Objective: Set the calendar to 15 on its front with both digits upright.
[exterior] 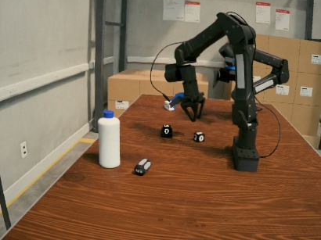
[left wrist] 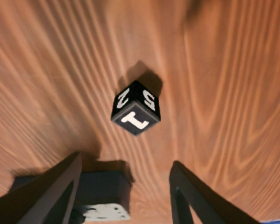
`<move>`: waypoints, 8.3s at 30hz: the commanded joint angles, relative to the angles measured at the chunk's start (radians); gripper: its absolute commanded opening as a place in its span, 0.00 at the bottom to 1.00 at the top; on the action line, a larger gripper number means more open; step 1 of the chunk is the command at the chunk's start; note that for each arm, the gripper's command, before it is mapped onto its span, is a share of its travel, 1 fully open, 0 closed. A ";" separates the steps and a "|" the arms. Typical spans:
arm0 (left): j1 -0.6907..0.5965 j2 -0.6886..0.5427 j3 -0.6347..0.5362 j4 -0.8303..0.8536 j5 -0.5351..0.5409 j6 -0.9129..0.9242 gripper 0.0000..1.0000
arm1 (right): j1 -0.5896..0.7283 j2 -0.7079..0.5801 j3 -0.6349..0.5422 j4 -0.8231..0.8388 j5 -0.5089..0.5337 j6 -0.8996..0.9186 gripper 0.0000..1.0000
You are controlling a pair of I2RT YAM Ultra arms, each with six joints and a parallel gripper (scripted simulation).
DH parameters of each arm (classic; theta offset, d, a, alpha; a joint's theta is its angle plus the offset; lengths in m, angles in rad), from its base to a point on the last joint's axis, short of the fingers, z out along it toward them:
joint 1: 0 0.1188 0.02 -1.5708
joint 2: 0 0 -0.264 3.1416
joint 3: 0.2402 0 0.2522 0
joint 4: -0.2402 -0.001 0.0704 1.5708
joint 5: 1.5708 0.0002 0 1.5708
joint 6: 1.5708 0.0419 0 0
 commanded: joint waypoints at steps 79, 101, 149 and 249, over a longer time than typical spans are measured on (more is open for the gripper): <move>-0.094 -0.142 -0.424 0.520 -0.077 -0.994 0.43 | -0.476 0.192 0.098 -0.204 -0.398 -0.448 1.00; -0.118 -0.147 -0.393 0.495 -0.077 -1.016 0.23 | -0.476 0.192 0.098 -0.204 -0.398 -0.448 1.00; 0.000 0.170 0.315 0.120 -0.053 -0.887 0.26 | -0.352 -0.071 -0.015 0.095 0.560 0.501 1.00; -0.008 0.317 0.352 0.211 -0.086 1.075 0.26 | 0.824 -0.153 -0.050 0.178 1.065 0.922 1.00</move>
